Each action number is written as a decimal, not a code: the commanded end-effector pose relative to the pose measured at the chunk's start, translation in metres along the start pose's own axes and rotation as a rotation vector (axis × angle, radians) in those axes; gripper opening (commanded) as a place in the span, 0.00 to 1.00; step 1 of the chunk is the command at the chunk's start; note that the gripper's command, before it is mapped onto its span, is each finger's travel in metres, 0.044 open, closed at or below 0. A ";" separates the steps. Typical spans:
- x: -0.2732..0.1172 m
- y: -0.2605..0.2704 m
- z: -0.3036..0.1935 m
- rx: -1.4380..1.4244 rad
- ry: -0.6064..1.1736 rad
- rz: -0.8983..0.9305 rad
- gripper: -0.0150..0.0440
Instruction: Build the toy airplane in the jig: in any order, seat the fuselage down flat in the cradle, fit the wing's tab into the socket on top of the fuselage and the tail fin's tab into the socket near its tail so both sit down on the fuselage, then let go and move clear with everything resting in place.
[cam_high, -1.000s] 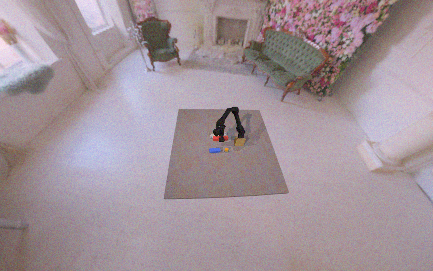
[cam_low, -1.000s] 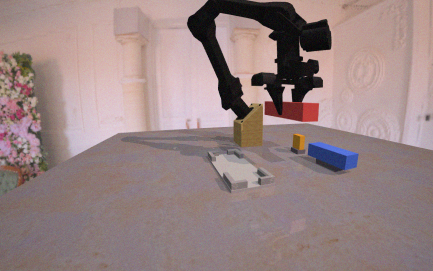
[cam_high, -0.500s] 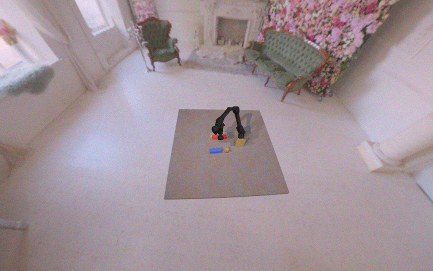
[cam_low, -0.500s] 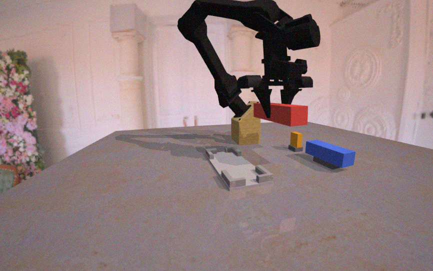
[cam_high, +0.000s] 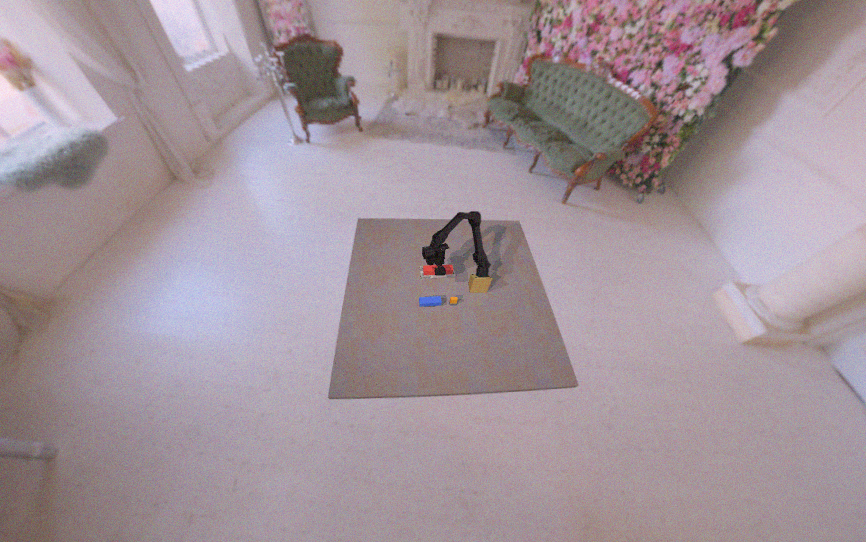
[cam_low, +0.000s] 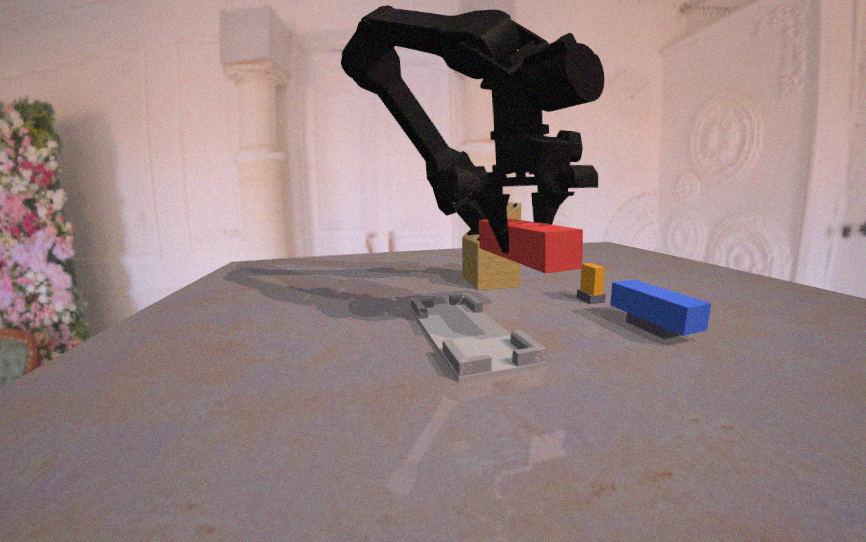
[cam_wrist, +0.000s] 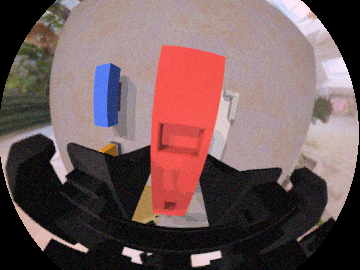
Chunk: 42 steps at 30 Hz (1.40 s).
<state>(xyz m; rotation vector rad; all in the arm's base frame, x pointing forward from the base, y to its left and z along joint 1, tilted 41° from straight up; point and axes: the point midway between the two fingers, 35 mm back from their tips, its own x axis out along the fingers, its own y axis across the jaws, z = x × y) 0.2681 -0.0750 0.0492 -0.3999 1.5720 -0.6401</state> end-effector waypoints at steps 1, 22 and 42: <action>0.005 -0.011 -0.003 -0.009 0.002 -0.007 0.25; 0.028 -0.072 -0.020 -0.021 0.005 -0.038 0.25; 0.031 -0.082 -0.025 -0.023 0.008 -0.047 0.58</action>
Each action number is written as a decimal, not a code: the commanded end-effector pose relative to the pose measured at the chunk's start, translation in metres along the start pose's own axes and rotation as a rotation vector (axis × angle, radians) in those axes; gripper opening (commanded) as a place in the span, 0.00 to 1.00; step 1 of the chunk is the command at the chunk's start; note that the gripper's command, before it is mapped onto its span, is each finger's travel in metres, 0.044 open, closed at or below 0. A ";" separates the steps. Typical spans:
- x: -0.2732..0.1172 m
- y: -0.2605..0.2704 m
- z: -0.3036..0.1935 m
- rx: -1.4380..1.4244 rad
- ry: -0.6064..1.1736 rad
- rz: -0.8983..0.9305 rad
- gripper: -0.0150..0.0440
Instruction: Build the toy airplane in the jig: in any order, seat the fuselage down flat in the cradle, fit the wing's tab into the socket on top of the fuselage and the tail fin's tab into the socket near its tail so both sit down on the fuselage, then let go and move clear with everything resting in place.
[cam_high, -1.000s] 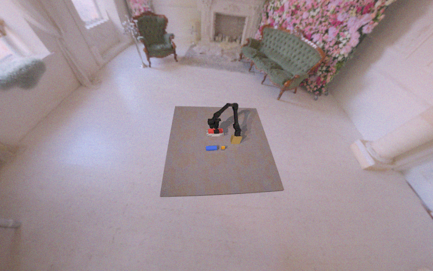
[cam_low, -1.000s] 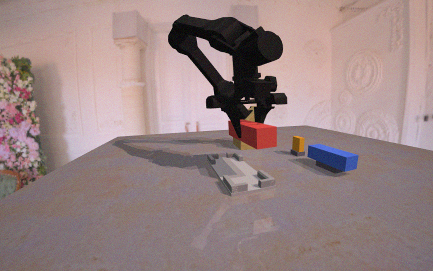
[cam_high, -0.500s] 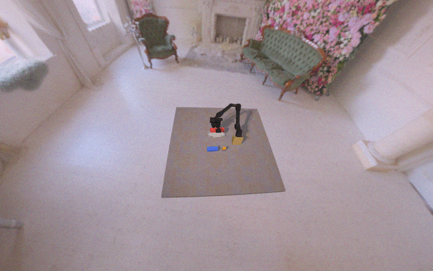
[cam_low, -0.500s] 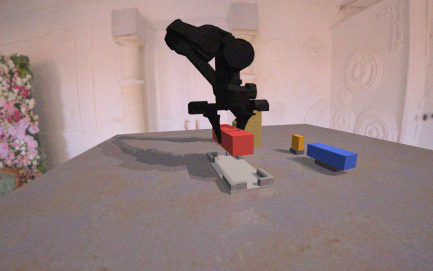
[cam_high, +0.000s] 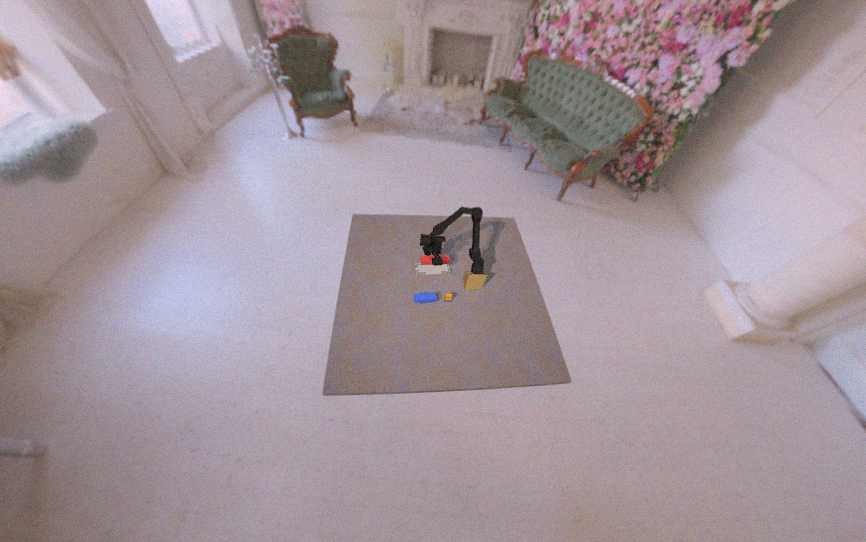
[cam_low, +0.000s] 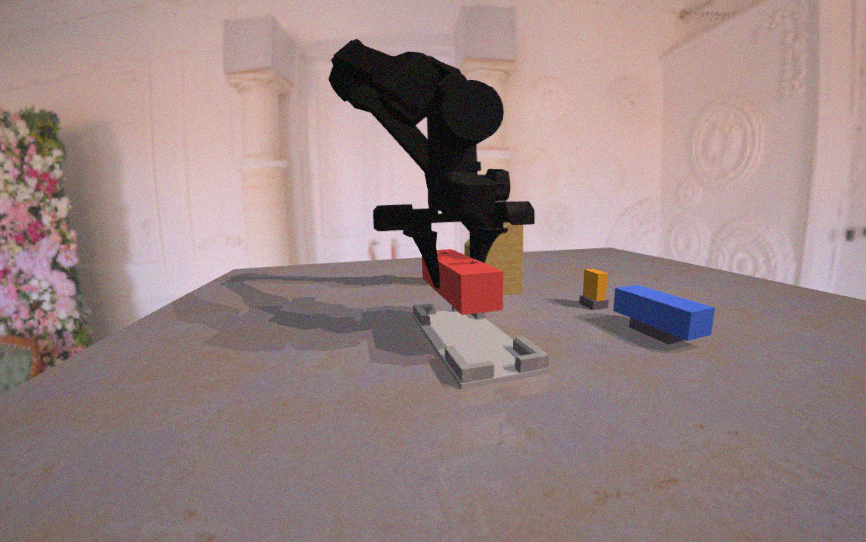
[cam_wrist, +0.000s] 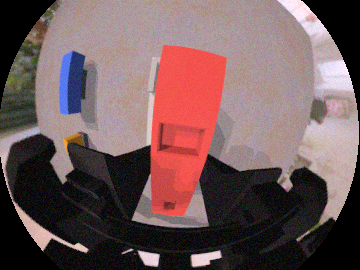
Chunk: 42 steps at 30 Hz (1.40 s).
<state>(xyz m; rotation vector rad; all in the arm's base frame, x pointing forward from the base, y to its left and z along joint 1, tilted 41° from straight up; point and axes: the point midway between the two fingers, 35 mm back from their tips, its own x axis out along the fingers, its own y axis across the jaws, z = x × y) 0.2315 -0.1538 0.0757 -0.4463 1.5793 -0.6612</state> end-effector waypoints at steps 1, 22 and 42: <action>0.001 0.000 -0.001 -0.005 0.001 -0.004 0.58; 0.013 0.000 0.000 -0.005 0.001 -0.004 0.58; 0.041 -0.001 -0.002 -0.005 0.002 -0.006 0.58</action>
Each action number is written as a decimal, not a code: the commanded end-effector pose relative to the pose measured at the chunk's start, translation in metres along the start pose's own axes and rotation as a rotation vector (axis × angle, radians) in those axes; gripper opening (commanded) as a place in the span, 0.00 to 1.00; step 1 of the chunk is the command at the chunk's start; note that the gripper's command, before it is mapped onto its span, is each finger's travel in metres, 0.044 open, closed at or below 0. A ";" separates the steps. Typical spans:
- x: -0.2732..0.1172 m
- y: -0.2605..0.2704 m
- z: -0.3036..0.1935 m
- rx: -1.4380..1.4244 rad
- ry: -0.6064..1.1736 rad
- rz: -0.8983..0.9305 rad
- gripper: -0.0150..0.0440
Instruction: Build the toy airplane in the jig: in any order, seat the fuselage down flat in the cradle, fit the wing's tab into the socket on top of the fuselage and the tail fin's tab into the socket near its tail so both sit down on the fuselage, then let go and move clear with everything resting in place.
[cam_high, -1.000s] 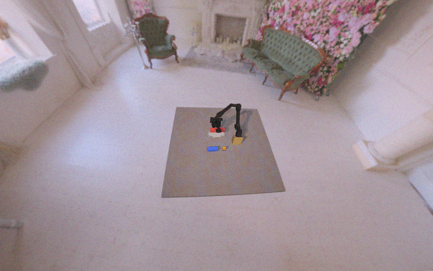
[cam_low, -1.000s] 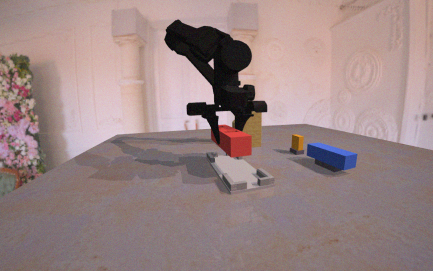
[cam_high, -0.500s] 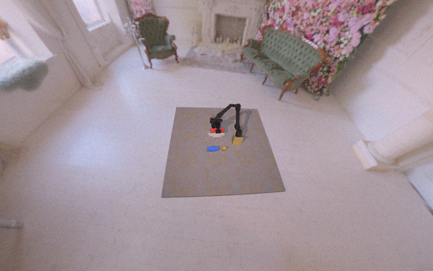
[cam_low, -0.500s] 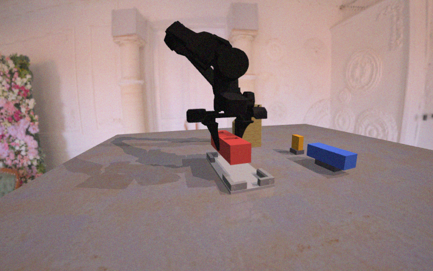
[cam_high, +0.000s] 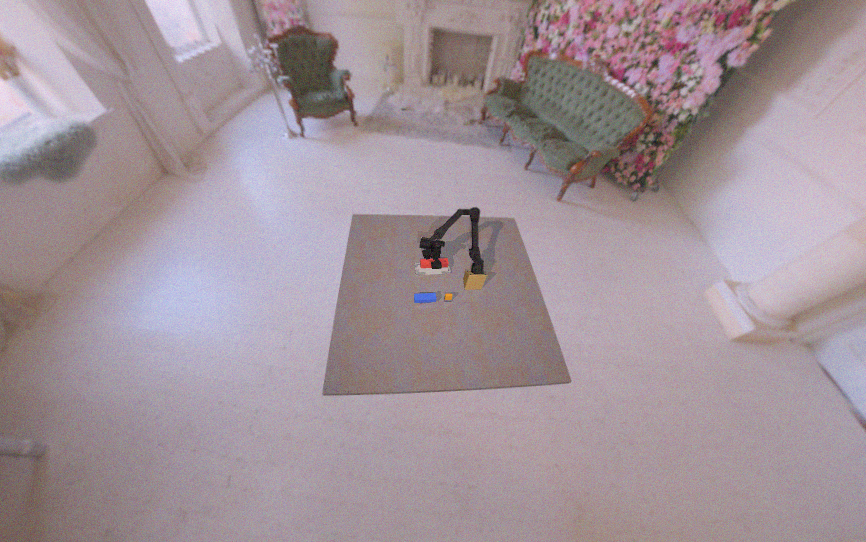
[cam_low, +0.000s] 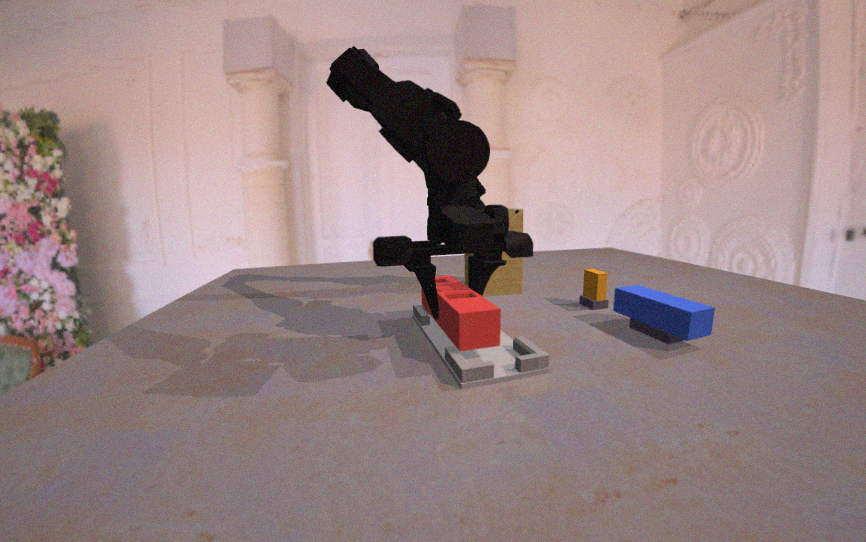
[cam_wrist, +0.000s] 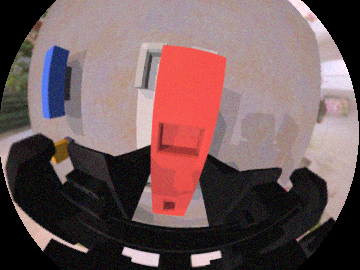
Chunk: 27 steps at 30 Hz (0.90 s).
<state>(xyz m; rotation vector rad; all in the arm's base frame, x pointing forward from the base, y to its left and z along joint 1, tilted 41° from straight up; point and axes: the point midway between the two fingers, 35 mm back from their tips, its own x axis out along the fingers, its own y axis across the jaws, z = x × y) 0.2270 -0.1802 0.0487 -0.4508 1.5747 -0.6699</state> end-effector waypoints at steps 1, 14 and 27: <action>0.003 0.002 -0.002 -0.009 0.004 0.003 0.58; 0.001 0.000 0.000 0.000 0.000 0.000 0.44; 0.001 0.000 0.000 0.000 0.000 0.000 1.00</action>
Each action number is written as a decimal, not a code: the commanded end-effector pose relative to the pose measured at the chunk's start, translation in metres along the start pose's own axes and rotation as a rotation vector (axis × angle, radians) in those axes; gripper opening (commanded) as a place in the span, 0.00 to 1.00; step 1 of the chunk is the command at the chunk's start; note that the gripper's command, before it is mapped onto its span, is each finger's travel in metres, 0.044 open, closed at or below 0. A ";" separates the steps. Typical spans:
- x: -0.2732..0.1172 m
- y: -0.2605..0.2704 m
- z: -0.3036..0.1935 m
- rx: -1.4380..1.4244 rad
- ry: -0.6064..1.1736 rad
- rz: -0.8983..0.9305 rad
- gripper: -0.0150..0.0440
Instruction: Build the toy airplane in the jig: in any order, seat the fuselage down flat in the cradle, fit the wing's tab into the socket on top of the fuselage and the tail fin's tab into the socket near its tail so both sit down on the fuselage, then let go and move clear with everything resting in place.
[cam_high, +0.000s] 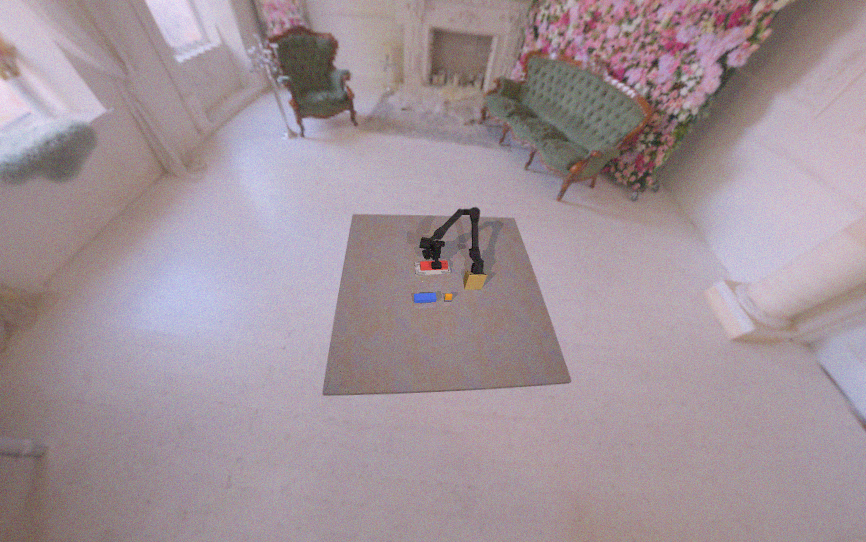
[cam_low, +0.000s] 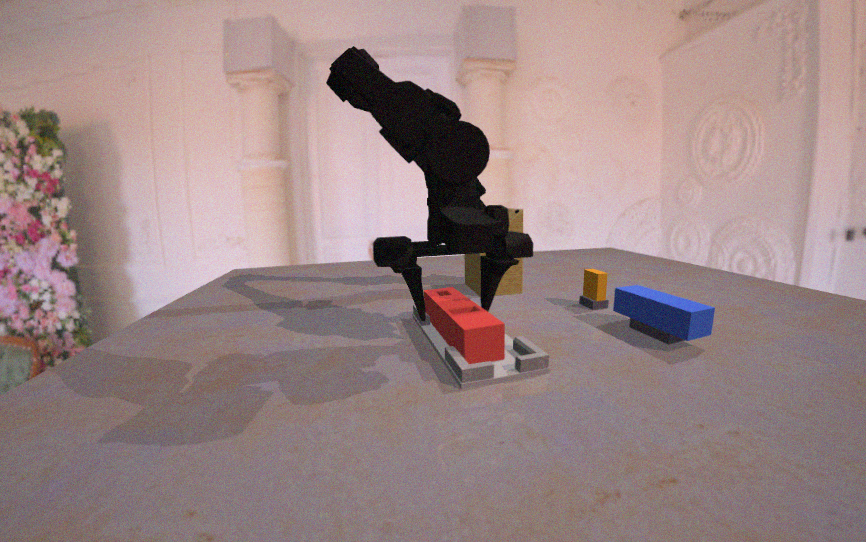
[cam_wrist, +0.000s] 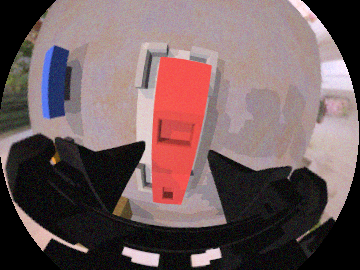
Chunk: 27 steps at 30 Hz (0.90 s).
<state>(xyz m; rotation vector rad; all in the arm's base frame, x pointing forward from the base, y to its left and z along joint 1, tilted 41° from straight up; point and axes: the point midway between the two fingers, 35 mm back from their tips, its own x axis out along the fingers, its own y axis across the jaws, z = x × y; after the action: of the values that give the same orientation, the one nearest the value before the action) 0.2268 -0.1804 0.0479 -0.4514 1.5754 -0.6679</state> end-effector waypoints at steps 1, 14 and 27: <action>0.000 0.000 0.000 0.001 0.000 -0.001 1.00; -0.103 0.000 0.002 -0.008 0.004 0.007 1.00; -0.104 0.041 0.035 -0.004 -0.002 0.022 1.00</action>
<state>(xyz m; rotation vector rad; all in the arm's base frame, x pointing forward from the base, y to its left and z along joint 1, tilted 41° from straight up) 0.2563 -0.1056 0.1134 -0.4440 1.5839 -0.6643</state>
